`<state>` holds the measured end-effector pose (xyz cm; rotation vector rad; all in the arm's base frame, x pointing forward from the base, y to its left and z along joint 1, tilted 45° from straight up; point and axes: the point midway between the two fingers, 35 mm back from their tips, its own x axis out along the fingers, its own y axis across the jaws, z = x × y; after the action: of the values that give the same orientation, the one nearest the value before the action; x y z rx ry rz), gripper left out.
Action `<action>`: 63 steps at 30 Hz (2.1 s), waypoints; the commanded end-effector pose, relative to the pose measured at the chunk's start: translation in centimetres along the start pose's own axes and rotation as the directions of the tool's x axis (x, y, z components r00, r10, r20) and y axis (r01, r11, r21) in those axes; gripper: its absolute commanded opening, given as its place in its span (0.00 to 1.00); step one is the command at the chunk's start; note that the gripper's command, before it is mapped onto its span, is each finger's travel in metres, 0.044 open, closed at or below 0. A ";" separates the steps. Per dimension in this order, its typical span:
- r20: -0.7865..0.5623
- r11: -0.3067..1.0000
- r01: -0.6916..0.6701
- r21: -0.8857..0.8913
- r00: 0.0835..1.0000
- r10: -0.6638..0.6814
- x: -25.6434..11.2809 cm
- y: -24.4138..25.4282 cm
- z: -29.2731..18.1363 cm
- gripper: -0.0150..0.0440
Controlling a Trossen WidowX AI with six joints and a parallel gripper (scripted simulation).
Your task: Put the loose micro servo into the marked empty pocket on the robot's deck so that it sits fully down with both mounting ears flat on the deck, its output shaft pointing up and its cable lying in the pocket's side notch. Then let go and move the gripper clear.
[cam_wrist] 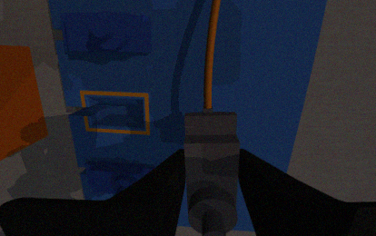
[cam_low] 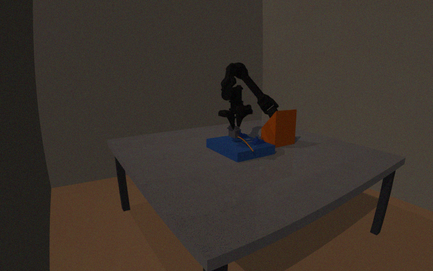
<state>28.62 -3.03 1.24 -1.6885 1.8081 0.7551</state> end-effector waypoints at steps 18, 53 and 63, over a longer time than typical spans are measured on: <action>-0.004 0.729 -0.002 -0.684 1.000 -0.001 0.0 0.0 -0.1 0.25; -0.004 0.072 -0.004 -0.997 1.000 0.000 0.0 1.4 0.0 0.25; -0.003 0.070 -0.003 -0.998 1.000 0.002 0.0 5.8 0.4 0.25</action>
<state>24.40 -2.78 1.11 -2.3773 1.1265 2.4682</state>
